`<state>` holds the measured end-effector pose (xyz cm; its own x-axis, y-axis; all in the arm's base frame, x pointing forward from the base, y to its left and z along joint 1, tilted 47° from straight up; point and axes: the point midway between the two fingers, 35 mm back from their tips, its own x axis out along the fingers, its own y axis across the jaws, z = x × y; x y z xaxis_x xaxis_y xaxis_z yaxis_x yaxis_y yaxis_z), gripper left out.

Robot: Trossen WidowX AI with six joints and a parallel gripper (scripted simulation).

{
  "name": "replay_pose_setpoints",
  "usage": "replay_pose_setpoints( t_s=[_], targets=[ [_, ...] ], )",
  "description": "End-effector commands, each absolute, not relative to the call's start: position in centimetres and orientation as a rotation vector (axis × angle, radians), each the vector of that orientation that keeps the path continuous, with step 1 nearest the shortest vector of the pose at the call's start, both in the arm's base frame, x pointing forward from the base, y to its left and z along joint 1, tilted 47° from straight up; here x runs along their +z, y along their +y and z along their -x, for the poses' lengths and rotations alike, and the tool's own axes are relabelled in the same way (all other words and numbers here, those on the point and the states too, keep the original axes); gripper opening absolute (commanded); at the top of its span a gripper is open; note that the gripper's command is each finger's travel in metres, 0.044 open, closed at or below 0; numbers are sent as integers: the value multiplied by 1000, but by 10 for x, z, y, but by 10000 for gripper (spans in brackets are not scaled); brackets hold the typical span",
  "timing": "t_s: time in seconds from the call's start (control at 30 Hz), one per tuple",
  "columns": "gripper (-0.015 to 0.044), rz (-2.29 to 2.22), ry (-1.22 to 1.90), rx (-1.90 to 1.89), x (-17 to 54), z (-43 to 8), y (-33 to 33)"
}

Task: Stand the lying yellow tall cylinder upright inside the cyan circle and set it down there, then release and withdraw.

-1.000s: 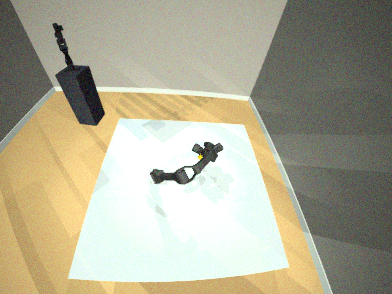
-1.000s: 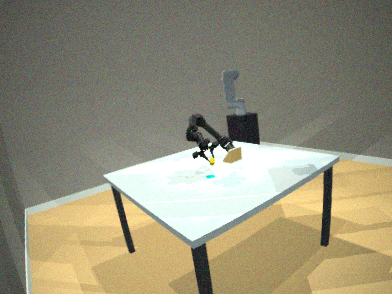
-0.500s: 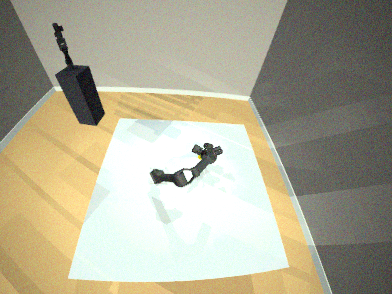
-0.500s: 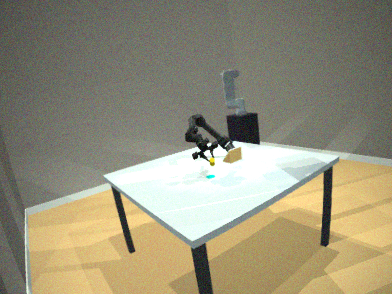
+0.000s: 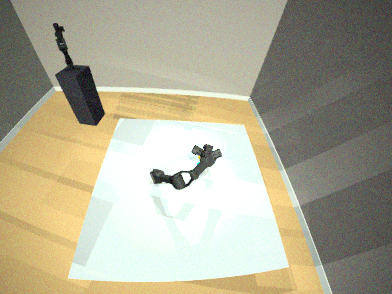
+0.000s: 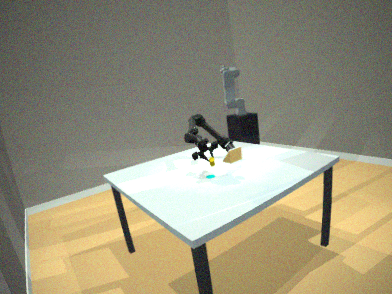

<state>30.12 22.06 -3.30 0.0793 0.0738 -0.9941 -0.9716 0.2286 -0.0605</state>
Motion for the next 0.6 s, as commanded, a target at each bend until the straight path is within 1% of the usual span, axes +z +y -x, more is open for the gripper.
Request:
replay_pose_setpoints(
  t_s=[0.0, 0.57],
  targets=[
    [105, 1000, 1162, 1052, -31, -301, 222],
    [105, 948, 1041, 1113, -26, -302, 220]
  ],
)
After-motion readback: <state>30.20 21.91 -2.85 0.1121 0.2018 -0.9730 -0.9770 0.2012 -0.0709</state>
